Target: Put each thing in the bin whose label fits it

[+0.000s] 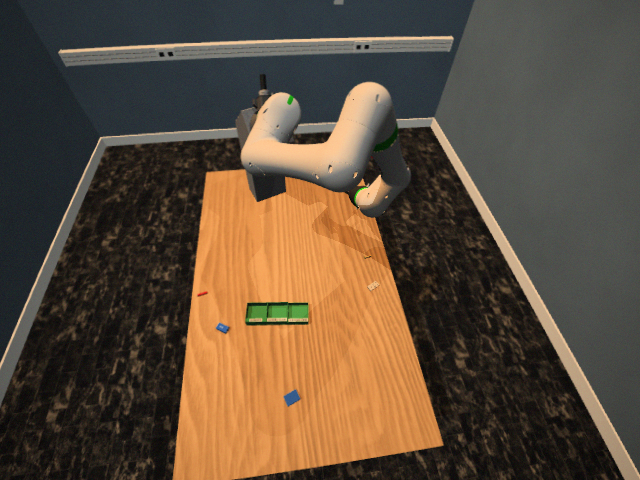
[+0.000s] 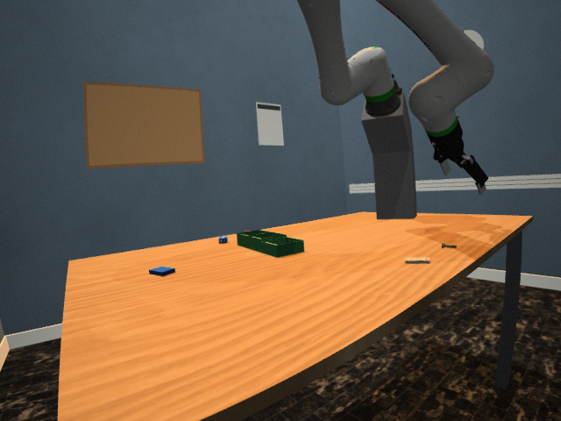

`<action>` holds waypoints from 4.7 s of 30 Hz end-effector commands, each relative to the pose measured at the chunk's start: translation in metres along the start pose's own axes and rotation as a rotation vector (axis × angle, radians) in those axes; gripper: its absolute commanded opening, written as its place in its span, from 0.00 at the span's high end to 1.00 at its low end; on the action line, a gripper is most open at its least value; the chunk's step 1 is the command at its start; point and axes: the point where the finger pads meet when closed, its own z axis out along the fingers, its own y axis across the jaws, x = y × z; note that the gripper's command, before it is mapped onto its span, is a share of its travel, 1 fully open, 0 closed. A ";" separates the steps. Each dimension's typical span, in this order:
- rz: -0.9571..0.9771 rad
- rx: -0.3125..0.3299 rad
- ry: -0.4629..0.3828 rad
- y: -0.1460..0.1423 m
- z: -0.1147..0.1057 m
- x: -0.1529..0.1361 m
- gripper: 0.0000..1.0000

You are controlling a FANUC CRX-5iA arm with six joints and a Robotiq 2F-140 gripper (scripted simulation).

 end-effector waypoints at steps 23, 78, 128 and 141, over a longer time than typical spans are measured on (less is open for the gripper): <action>0.000 0.000 0.000 0.022 -0.029 -0.034 0.85; -0.251 0.384 0.316 0.047 -0.167 0.171 0.85; -0.415 0.362 0.836 0.200 -0.310 0.325 0.85; -0.432 0.326 0.910 0.229 -0.329 0.338 0.85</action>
